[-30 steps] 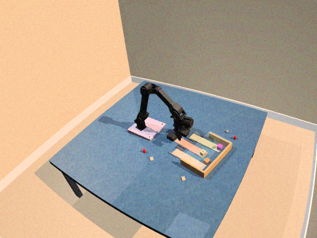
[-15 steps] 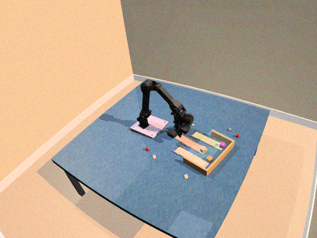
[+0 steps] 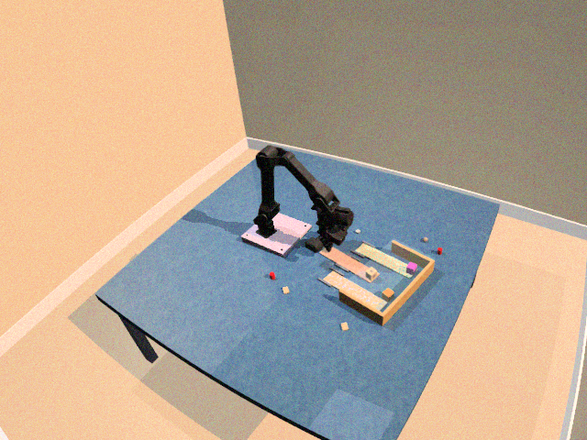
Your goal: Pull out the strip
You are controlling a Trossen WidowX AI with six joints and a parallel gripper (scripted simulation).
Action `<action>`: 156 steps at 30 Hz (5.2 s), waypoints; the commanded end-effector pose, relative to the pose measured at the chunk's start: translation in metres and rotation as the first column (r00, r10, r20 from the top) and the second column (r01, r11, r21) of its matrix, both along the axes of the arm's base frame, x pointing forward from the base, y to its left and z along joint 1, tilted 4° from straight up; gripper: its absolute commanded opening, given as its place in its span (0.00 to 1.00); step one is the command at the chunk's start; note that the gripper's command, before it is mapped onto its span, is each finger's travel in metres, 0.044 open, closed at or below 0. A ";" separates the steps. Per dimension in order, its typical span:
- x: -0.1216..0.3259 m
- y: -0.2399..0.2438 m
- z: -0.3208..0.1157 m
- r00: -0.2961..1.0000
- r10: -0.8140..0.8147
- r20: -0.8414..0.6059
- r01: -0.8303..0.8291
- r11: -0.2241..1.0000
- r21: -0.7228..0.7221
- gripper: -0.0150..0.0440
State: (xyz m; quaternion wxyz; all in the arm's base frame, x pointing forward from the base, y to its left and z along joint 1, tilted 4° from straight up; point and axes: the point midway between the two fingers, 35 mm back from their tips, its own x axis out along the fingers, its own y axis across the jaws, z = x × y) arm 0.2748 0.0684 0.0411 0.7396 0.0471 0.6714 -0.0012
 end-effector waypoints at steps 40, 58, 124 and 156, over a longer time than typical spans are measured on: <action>-0.071 0.003 -0.010 1.000 0.001 -0.026 -0.001 1.000 -0.005 0.25; -0.071 0.004 0.014 1.000 0.001 -0.013 -0.001 1.000 -0.001 0.25; 0.114 -0.015 0.067 0.993 -0.113 -0.014 0.113 0.994 0.003 1.00; 0.143 -0.016 0.043 0.994 -0.113 -0.012 0.113 0.994 0.003 0.68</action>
